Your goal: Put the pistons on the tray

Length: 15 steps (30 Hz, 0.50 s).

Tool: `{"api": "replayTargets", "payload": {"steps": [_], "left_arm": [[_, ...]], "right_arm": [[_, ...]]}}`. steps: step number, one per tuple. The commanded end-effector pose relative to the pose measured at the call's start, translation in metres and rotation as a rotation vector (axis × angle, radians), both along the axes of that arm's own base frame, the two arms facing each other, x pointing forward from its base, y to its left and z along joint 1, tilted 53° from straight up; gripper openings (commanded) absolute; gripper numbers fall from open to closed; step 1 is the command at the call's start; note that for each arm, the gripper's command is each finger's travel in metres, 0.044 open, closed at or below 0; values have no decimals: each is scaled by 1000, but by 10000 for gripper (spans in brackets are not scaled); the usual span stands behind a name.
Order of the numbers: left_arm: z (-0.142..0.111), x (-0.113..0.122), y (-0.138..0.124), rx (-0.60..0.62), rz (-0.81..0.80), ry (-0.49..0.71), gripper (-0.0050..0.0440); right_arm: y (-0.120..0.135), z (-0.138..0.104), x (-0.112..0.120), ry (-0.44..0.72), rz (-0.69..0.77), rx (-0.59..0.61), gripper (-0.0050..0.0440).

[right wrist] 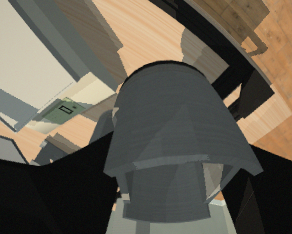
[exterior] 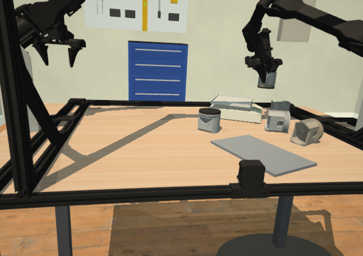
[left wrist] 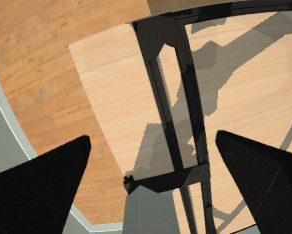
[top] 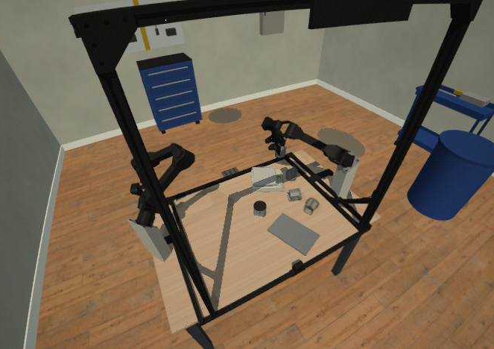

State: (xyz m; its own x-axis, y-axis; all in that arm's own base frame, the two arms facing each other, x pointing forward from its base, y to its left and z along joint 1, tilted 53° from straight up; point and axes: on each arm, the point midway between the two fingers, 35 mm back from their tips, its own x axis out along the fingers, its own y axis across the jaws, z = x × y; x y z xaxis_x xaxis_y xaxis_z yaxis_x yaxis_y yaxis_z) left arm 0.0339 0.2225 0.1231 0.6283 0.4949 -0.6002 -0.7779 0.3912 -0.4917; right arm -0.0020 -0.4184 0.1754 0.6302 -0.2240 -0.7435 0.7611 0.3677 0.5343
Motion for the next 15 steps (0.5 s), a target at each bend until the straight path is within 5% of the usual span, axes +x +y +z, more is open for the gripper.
{"api": "replayTargets", "payload": {"steps": [1, 15], "left_arm": [[0, 0, 0, 1, -2, -2, 440], [0, 0, 0, 1, -2, -2, 440]], "right_arm": [[-2, -6, 1, 6, -10, 11, 158], [-10, -20, 14, 6, -10, 11, 158]]}}
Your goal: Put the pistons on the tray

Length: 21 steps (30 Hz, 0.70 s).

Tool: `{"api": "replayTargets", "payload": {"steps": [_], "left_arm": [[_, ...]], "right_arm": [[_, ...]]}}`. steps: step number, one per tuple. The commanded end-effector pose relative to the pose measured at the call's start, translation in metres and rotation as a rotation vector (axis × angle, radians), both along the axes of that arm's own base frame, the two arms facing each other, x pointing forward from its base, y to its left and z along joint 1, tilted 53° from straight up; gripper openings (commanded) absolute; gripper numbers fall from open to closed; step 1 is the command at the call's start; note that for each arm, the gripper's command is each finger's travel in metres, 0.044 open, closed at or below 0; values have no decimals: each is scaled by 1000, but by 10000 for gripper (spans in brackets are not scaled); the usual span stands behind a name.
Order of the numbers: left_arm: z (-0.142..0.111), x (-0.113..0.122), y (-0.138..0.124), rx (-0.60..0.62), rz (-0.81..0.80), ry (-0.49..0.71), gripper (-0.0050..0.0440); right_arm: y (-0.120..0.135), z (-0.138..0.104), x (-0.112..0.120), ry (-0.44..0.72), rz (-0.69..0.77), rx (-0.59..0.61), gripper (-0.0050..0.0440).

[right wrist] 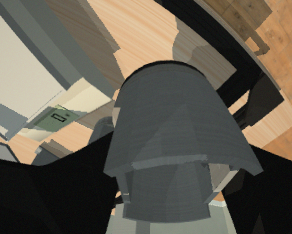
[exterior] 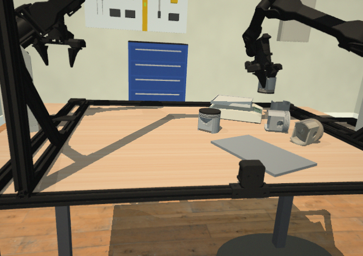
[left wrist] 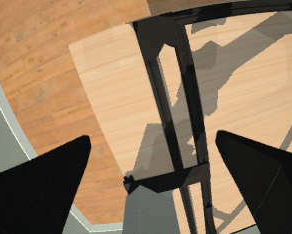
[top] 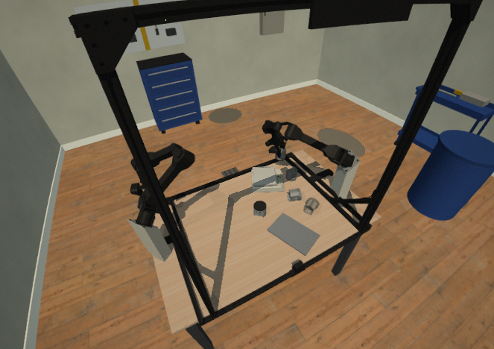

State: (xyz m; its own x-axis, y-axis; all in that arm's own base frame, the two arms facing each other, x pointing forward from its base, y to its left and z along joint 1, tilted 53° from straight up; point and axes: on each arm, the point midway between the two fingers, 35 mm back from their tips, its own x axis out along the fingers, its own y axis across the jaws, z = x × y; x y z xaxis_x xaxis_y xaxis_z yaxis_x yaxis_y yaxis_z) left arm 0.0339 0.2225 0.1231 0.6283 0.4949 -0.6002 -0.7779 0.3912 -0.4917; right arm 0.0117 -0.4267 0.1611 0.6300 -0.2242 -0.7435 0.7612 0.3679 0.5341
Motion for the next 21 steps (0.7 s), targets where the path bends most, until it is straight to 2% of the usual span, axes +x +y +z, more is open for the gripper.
{"api": "replayTargets", "payload": {"steps": [1, 21], "left_arm": [[0, 0, 0, 1, -2, -2, 440], [0, 0, 0, 1, -2, -2, 440]], "right_arm": [[-2, -7, 1, 6, -10, 11, 158], [-13, -26, 19, 6, -10, 11, 158]]}}
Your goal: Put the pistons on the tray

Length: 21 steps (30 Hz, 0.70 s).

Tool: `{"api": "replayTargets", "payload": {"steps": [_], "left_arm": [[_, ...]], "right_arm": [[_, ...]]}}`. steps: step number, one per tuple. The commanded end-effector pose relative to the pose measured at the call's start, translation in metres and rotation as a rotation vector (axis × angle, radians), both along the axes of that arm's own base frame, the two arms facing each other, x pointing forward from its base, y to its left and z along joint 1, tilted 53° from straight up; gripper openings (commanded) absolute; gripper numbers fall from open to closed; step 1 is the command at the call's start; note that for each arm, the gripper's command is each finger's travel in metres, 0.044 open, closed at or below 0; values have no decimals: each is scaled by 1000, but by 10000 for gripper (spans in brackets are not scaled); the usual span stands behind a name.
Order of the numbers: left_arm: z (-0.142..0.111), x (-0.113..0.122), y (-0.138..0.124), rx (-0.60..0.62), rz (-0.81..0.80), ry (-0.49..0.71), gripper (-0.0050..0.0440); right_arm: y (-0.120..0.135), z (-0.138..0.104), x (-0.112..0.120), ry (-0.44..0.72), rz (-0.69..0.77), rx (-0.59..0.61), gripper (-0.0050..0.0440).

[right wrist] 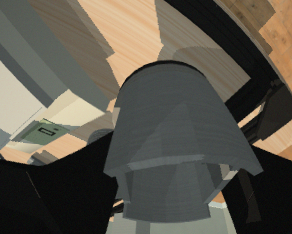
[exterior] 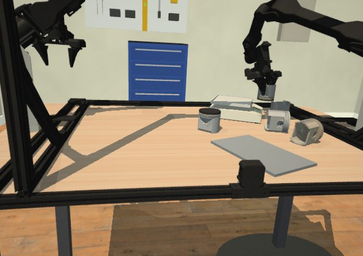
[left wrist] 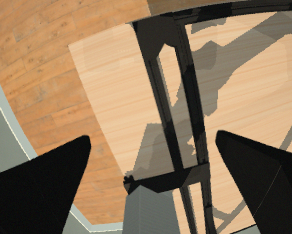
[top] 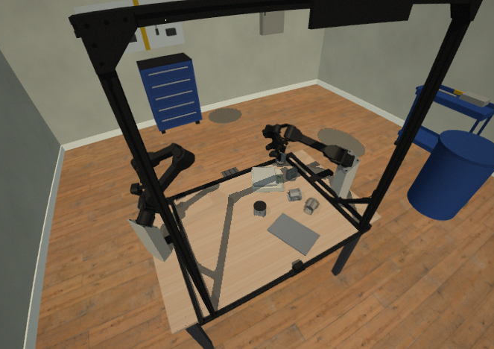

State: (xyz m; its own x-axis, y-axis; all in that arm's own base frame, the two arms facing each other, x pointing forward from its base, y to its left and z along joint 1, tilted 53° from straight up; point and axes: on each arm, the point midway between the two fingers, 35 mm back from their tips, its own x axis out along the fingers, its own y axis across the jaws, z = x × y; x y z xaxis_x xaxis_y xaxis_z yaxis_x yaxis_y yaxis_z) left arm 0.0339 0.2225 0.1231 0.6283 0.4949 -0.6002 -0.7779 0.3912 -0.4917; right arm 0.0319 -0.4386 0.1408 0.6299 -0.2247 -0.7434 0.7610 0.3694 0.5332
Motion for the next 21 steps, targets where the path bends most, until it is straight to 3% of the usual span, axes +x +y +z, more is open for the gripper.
{"api": "replayTargets", "payload": {"steps": [1, 21], "left_arm": [[0, 0, 0, 1, -2, -2, 440], [0, 0, 0, 1, -2, -2, 440]], "right_arm": [[-1, -5, -1, 6, -11, 12, 158], [-12, -25, 18, 6, -11, 12, 158]]}}
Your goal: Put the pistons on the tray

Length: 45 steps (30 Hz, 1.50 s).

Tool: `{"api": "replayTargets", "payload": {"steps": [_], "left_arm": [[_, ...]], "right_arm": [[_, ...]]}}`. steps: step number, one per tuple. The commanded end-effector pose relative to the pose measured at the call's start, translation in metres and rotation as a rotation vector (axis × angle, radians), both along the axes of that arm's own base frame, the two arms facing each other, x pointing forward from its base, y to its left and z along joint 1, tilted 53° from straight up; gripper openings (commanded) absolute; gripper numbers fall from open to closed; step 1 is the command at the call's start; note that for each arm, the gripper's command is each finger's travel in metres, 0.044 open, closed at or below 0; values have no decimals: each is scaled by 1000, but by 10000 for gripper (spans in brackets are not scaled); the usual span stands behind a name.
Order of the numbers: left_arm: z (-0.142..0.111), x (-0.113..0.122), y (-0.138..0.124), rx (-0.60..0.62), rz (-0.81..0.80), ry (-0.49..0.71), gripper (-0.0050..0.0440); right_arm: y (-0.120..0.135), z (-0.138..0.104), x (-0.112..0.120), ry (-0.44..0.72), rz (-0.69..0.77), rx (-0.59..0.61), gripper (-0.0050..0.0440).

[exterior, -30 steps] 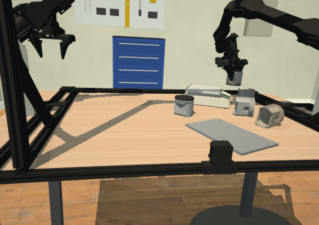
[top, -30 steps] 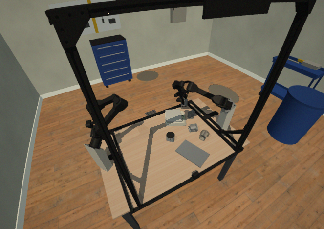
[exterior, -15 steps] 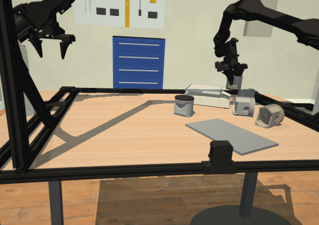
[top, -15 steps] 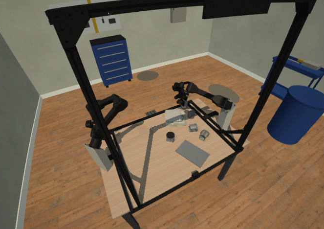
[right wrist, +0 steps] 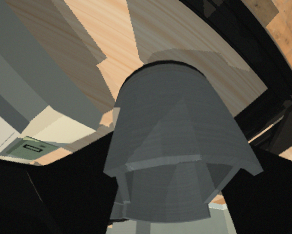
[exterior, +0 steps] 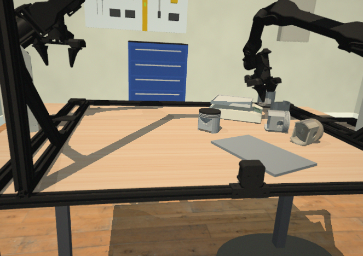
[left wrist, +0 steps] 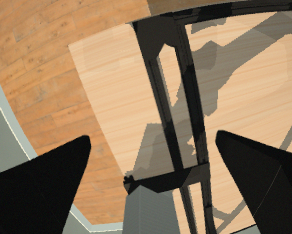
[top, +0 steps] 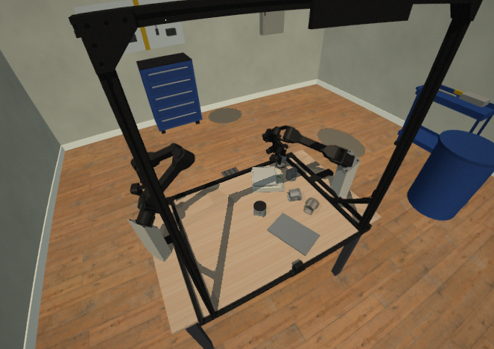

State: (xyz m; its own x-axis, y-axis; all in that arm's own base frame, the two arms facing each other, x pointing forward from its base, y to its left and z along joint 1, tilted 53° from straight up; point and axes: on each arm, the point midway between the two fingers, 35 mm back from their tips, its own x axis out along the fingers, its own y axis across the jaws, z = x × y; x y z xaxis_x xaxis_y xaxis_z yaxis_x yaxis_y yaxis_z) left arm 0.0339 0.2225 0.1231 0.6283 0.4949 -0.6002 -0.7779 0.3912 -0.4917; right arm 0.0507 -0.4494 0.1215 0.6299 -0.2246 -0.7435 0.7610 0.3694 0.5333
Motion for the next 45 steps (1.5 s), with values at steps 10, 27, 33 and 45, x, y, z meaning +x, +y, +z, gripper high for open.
{"api": "replayTargets", "payload": {"steps": [10, 27, 33, 45], "left_arm": [[0, 0, 0, 1, -2, -2, 440], [0, 0, 0, 1, -2, -2, 440], [0, 0, 0, 1, -2, -2, 440], [0, 0, 0, 1, -2, -2, 440]], "right_arm": [[-7, -15, 8, 6, -11, 12, 158], [-7, -15, 8, 6, -11, 12, 378], [-7, -15, 8, 6, -11, 12, 378], [-3, -3, -3, 6, -11, 12, 378]]}}
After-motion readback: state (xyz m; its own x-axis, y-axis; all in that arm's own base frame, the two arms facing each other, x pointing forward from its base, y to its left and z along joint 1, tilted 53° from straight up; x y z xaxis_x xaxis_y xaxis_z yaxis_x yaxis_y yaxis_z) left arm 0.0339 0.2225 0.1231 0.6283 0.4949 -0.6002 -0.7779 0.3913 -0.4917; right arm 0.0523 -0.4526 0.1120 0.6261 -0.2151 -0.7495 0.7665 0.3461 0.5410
